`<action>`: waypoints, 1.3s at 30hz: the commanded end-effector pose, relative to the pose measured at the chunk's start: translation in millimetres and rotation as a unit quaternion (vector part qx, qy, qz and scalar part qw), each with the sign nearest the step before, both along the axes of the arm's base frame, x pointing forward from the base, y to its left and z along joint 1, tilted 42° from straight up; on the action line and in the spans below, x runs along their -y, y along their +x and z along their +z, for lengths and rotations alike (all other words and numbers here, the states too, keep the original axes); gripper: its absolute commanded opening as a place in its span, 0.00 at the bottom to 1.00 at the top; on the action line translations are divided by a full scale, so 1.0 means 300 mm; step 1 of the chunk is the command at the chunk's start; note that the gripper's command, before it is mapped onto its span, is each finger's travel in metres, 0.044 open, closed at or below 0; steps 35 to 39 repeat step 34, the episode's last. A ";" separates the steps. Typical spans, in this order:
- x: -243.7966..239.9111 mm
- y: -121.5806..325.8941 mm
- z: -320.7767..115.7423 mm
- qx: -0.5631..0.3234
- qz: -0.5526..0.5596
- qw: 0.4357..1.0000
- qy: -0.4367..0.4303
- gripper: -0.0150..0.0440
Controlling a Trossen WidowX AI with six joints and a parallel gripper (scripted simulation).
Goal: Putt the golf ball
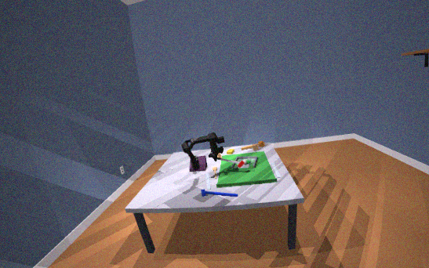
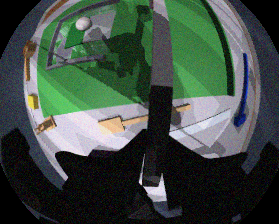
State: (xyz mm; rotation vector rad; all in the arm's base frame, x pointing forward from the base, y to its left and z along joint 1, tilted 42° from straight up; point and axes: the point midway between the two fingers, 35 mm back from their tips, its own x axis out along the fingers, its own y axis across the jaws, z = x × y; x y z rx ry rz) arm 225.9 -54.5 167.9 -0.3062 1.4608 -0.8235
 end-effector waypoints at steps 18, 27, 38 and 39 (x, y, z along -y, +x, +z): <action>-0.007 0.001 0.007 0.000 0.002 1.000 0.000 0.25; -0.007 0.001 0.007 0.000 0.002 1.000 0.000 0.25; -0.007 0.001 0.007 0.000 0.002 1.000 0.000 0.25; -0.007 0.001 0.007 0.000 0.002 1.000 0.000 0.25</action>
